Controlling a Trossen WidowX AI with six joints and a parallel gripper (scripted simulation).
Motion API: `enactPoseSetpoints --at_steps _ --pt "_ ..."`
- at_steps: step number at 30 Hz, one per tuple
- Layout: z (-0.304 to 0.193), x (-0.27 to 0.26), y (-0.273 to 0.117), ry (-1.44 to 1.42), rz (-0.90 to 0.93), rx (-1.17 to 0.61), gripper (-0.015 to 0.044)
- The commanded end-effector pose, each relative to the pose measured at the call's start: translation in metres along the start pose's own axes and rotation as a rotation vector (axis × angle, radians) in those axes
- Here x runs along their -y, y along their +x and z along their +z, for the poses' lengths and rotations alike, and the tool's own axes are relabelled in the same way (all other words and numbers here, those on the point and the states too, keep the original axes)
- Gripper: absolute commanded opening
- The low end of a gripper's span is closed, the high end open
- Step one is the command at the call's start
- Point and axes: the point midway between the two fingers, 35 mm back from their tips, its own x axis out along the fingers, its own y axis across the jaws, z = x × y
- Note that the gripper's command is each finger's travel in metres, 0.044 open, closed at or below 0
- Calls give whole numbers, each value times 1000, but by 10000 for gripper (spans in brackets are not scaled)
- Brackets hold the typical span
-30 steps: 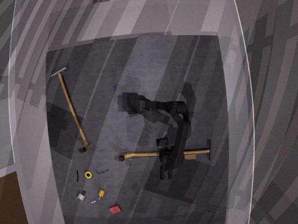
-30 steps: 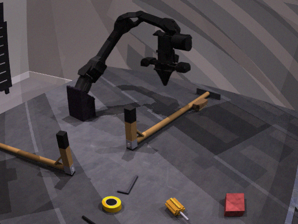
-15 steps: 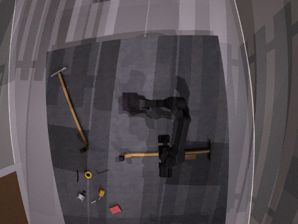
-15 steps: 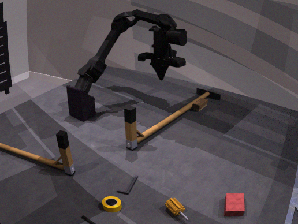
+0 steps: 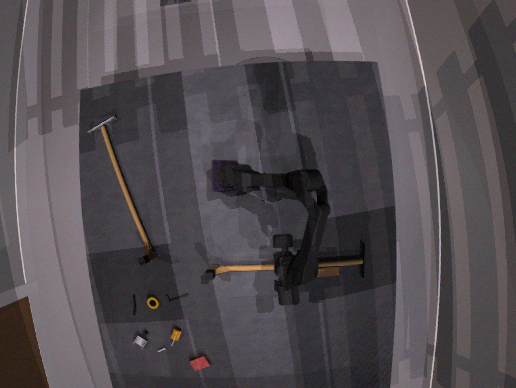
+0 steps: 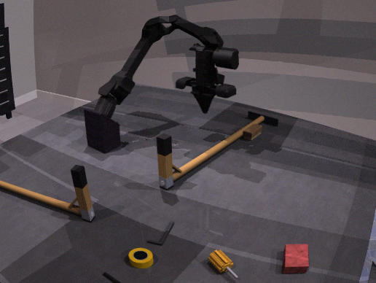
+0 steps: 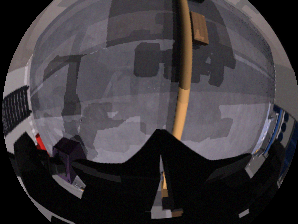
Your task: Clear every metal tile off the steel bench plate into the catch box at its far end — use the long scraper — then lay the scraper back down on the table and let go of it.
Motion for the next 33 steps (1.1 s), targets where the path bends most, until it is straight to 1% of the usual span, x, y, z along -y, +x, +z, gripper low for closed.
enactPoseSetpoints --at_steps 1,33 --pt "-1 1 12 6 2 -4 0" --pt "2 -6 94 9 1 6 0"
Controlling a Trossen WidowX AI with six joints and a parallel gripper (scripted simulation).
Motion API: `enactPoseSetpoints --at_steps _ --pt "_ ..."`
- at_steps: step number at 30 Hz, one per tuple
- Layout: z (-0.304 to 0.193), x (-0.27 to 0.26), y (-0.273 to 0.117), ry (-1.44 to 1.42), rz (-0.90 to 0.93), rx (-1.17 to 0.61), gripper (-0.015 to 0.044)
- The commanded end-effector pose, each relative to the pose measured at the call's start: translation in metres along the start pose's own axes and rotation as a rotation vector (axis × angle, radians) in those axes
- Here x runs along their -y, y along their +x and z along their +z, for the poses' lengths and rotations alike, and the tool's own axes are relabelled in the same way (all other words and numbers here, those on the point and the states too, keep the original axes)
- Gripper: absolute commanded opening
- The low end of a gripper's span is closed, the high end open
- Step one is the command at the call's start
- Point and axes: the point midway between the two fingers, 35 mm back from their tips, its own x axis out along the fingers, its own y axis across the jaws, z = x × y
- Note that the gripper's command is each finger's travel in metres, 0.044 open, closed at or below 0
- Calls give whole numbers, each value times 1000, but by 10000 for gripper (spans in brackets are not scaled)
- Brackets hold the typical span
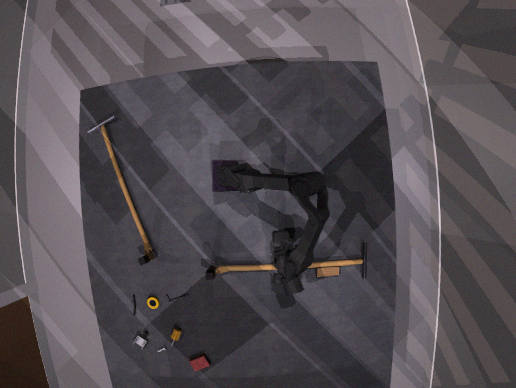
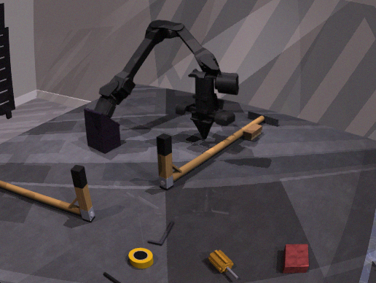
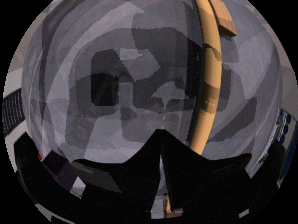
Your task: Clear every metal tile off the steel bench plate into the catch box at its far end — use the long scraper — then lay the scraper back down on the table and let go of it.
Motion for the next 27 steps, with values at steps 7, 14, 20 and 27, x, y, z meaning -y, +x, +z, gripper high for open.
enactPoseSetpoints --at_steps 7,14,20,27 --pt "0 -7 24 8 2 4 0" --pt "1 -2 24 8 2 4 0" --pt "2 4 23 7 2 4 0" --pt "3 11 23 7 2 4 0"
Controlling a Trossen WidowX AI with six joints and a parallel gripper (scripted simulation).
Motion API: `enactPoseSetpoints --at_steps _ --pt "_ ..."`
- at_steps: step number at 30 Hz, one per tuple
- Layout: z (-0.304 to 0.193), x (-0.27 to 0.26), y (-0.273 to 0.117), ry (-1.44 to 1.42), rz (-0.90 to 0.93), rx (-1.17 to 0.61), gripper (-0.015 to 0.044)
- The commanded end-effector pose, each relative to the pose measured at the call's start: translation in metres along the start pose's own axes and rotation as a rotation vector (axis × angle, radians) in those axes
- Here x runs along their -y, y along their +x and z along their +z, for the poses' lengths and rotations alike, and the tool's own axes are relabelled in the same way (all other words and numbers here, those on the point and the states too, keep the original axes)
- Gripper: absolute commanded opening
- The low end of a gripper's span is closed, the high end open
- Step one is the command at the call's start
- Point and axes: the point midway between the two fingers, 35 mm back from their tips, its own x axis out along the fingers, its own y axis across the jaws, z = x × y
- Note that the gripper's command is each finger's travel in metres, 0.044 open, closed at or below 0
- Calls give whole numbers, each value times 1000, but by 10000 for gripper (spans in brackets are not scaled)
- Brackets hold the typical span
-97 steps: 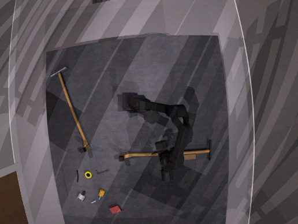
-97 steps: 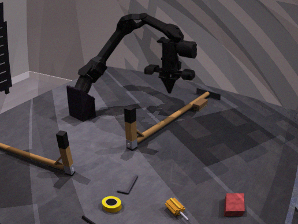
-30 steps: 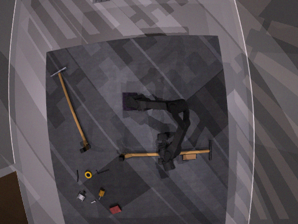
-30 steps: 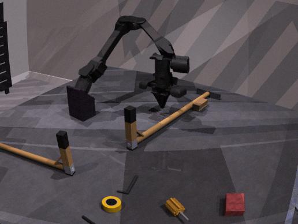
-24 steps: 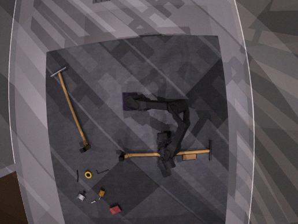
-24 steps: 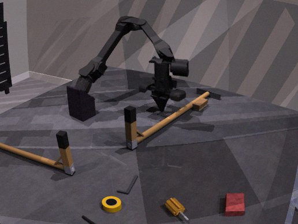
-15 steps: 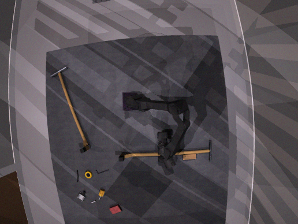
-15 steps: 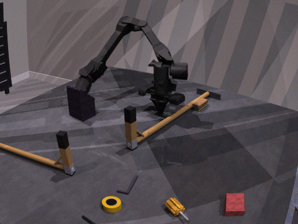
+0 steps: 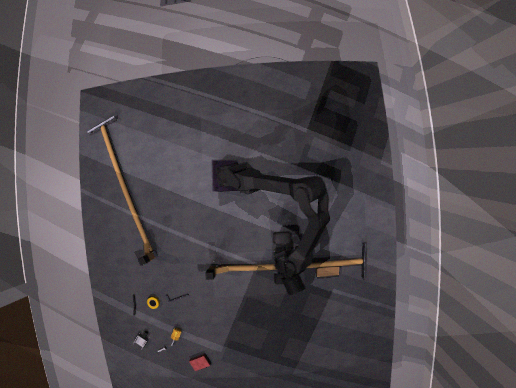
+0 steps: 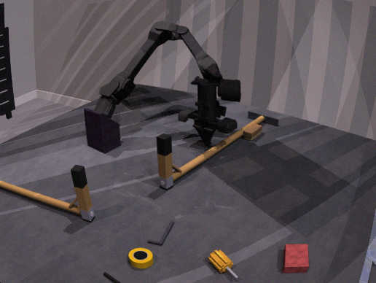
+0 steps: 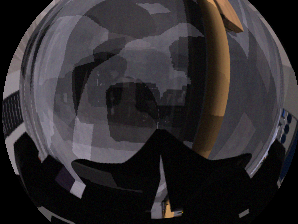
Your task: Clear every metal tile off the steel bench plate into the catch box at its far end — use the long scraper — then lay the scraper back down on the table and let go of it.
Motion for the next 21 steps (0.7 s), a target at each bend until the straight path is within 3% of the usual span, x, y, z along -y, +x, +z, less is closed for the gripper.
enactPoseSetpoints --at_steps 1,21 --pt "0 5 0 -1 1 -3 0" --pt "2 25 -1 -2 0 -3 0"
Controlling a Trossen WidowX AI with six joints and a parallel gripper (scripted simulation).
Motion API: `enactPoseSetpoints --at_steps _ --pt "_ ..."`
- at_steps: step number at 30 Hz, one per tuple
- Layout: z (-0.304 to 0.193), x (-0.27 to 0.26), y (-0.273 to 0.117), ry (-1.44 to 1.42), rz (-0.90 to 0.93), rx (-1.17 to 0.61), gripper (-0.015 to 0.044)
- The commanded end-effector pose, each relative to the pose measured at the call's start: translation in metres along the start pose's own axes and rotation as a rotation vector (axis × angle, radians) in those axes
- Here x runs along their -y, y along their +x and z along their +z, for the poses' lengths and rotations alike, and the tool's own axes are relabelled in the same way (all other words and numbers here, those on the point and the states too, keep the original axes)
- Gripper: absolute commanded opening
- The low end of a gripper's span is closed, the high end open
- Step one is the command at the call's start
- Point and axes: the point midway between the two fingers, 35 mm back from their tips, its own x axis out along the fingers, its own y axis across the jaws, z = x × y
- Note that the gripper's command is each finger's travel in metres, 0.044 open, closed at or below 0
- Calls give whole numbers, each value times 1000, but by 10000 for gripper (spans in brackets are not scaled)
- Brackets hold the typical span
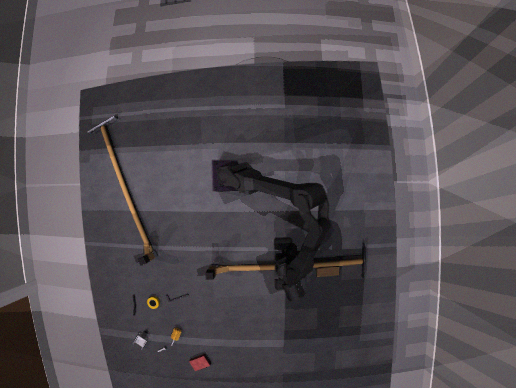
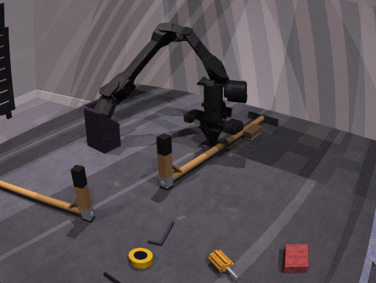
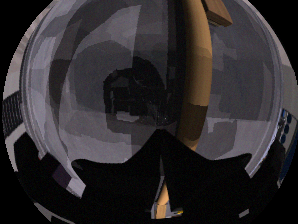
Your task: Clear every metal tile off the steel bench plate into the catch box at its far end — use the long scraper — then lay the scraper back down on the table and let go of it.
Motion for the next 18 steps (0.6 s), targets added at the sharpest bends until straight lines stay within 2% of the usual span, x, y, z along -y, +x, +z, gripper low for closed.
enactPoseSetpoints --at_steps 1,18 --pt "0 5 0 -2 2 0 0" --pt "1 22 0 -2 1 0 0"
